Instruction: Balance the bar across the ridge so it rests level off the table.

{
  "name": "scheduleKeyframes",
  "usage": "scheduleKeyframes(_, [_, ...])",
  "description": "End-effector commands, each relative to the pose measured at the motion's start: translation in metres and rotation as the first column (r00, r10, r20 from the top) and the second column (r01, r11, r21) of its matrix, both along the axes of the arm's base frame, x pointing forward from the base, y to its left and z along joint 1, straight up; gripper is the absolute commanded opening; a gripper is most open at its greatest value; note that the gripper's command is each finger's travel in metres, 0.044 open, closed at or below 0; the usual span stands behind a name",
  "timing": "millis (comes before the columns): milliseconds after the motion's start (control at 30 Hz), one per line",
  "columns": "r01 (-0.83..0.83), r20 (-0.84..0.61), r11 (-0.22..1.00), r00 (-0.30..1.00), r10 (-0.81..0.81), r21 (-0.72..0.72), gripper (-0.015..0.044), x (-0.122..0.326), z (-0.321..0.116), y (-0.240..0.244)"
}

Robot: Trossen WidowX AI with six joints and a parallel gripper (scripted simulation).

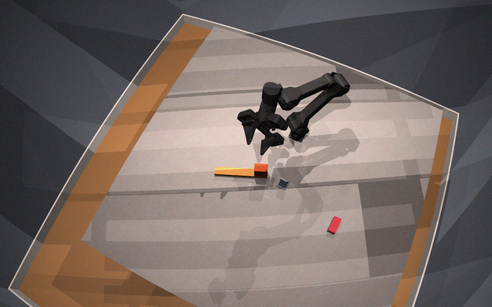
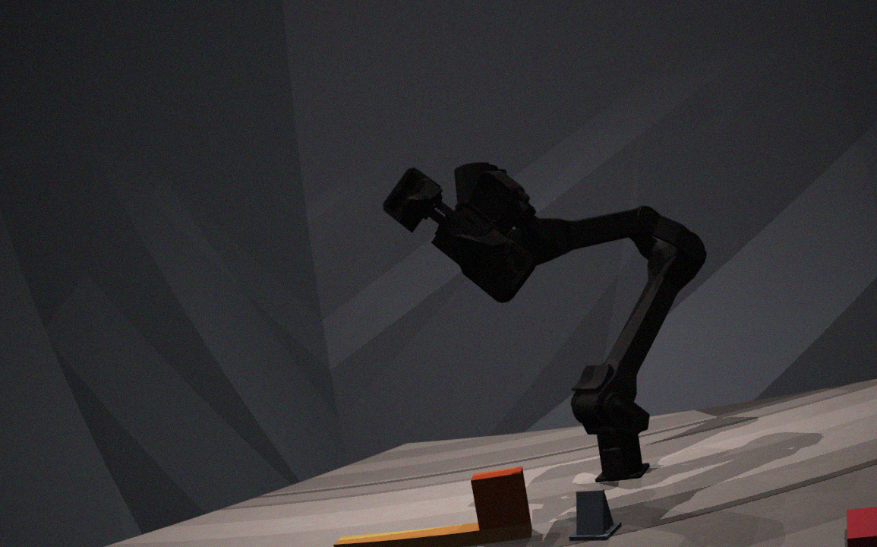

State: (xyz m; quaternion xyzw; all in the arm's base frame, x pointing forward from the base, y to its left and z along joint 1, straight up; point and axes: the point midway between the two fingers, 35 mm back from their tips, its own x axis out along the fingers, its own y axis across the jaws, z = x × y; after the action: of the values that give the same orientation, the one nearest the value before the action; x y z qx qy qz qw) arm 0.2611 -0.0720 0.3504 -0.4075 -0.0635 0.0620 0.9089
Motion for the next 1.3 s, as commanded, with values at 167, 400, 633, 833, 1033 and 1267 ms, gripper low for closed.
scheduleKeyframes(167, [0.149,-0.24,0.917,0.969,-0.061,0.371,0.0315,0.027,-0.023,-0.028])
scheduleKeyframes(400, [0.321,-0.421,0.766,0.904,-0.072,0.557,0.0315,0.04,-0.046,-0.044])
scheduleKeyframes(633, [0.516,-0.592,0.565,0.804,-0.06,0.644,0.0315,0.049,-0.072,-0.055])
scheduleKeyframes(833, [0.678,-0.72,0.373,0.693,-0.035,0.634,0.0315,0.051,-0.095,-0.061])
scheduleKeyframes(1033, [0.814,-0.828,0.179,0.561,-0.002,0.552,0.0315,0.049,-0.117,-0.065])
scheduleKeyframes(1267, [0.922,-0.921,-0.034,0.387,0.039,0.386,0.0315,0.041,-0.14,-0.067])
